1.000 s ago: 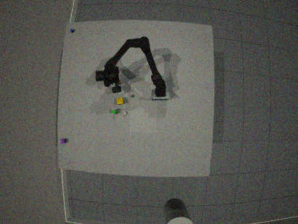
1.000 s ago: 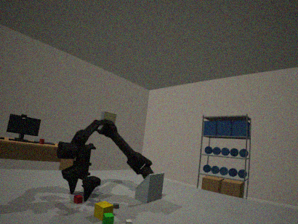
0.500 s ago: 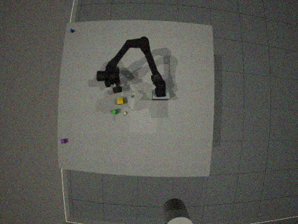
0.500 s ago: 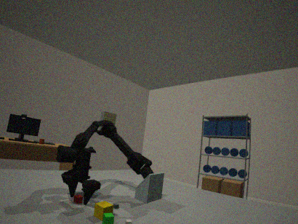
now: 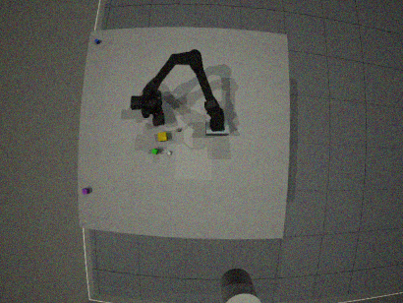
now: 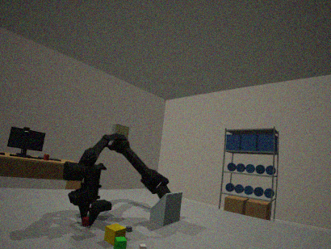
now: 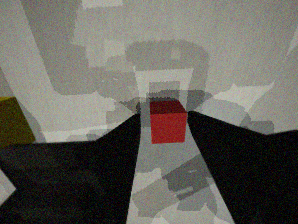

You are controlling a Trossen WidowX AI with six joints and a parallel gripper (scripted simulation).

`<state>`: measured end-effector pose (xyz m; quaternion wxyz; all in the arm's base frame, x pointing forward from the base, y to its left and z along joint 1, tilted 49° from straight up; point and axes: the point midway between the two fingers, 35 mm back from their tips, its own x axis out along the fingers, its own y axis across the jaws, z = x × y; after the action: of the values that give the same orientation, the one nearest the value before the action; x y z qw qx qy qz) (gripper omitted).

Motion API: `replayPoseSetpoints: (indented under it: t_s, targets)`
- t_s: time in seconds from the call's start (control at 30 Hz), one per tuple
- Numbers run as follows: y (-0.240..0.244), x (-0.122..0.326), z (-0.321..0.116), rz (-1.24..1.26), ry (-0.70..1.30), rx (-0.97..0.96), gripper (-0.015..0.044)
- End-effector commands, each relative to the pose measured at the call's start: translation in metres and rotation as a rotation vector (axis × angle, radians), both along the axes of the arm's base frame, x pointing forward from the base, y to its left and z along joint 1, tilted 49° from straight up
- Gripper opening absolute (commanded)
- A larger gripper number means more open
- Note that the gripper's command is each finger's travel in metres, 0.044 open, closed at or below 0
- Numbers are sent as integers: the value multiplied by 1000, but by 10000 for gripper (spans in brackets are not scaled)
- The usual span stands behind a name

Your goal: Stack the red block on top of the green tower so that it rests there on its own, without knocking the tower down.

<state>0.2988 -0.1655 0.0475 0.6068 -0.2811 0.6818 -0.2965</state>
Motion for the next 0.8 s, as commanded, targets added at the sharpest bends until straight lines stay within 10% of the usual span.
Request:
replayPoseSetpoints:
  t_s: [0.0,0.37,0.77]
  targets:
    - [0,0,1,2,2,-5,125]
    - [4,1,4,2,2,-4,0]
    - [48,7,42,2,2,-1,0]
